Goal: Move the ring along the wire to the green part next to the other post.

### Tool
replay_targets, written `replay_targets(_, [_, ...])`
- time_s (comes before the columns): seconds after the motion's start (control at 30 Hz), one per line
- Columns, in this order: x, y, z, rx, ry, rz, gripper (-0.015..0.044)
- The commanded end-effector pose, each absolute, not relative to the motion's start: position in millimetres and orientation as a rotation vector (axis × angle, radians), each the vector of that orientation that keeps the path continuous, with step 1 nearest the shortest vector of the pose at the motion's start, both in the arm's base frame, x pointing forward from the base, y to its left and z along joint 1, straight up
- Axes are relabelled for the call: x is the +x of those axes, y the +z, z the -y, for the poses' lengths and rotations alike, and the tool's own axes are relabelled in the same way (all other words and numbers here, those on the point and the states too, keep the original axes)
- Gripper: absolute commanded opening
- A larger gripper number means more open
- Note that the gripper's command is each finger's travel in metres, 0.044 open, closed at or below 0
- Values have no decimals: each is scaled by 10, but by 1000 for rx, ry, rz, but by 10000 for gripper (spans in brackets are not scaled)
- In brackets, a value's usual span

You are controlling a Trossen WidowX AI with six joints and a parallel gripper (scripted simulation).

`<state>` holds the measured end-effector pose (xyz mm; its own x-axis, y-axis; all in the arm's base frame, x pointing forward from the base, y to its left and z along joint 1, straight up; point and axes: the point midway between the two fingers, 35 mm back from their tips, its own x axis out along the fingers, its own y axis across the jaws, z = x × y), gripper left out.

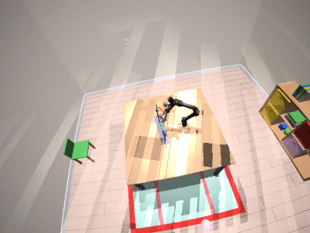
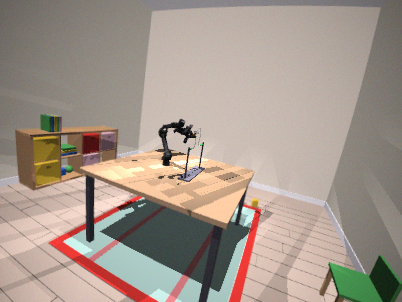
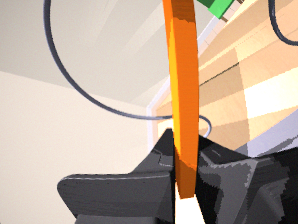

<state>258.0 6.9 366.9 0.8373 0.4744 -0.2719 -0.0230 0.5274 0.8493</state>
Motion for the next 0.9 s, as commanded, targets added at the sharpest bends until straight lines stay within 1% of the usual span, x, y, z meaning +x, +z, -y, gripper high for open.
replay_targets(0.0, [2582, 3652, -59, 912, 294, -520, -150])
replay_targets(0.87, [2589, 3565, 27, 549, 180, -530, -150])
